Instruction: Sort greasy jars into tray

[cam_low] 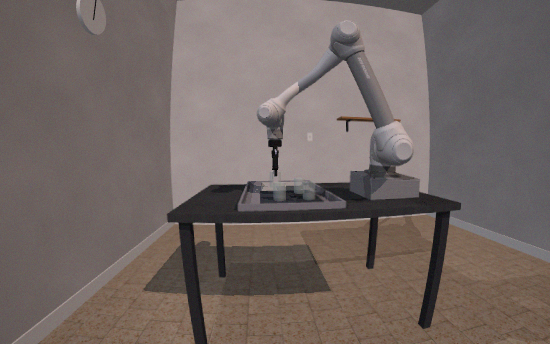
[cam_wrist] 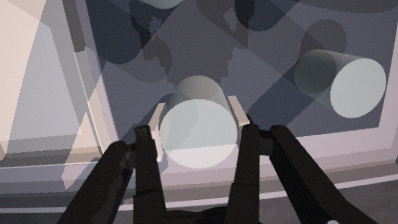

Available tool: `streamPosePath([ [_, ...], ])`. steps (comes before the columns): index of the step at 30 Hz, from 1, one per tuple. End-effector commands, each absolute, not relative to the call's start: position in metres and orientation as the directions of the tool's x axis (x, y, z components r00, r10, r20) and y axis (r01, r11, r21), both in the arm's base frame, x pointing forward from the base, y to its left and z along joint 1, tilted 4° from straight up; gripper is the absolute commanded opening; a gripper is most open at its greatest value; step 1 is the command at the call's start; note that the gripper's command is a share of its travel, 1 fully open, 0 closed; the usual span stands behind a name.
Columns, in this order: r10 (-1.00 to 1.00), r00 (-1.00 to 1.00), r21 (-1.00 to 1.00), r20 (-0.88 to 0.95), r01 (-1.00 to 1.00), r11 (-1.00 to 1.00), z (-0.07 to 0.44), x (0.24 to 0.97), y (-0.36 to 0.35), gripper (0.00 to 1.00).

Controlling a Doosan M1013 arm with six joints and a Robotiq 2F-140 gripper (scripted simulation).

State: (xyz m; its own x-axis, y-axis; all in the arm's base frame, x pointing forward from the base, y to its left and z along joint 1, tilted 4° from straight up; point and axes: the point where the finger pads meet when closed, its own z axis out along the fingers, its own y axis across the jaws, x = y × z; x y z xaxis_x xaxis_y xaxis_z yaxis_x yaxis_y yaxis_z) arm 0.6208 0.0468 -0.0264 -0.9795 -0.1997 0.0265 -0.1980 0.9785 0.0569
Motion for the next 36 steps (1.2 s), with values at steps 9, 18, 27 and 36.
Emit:
streamPosePath([
  [9, -0.2, -0.98, 0.057, 0.026, -0.198, 0.979, 0.0, 0.622, 0.046, 0.0],
  [18, -0.2, -0.98, 0.057, 0.026, -0.198, 0.979, 0.018, 0.622, 0.045, 0.0],
  [27, -0.2, -0.98, 0.057, 0.026, -0.198, 0.979, 0.042, 0.623, 0.043, 0.0],
  [36, -0.2, -0.98, 0.057, 0.026, -0.198, 0.979, 0.06, 0.624, 0.042, 0.0],
])
